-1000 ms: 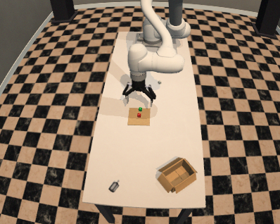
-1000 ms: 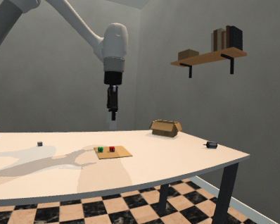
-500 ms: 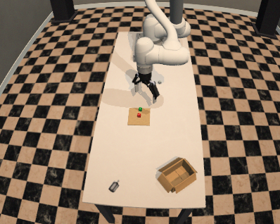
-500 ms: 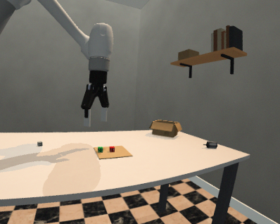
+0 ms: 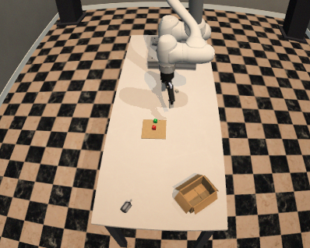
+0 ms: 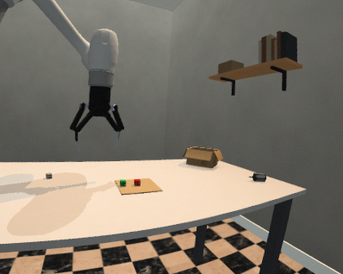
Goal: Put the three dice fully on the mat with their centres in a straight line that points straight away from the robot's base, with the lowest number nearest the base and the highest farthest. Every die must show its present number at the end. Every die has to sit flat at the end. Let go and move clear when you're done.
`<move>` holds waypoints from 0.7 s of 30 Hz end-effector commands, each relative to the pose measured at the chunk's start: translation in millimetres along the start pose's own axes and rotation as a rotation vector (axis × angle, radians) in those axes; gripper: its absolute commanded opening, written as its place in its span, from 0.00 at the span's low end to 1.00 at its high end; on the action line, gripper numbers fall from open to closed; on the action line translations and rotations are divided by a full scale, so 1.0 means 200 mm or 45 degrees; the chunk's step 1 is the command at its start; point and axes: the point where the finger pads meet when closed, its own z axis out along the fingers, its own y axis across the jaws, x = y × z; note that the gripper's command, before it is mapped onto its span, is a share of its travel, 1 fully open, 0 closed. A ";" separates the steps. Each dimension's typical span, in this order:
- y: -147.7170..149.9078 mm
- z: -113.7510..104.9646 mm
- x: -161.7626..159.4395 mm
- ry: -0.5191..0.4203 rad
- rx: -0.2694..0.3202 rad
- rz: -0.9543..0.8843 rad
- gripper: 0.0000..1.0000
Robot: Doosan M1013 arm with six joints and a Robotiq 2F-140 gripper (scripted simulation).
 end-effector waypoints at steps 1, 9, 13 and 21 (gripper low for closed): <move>0.07 0.00 -0.07 0.018 -0.001 0.195 1.00; 0.25 0.01 -0.22 0.018 0.002 0.641 1.00; 0.32 0.02 -0.27 0.018 0.003 0.798 1.00; 0.50 0.05 -0.39 0.017 0.006 1.201 1.00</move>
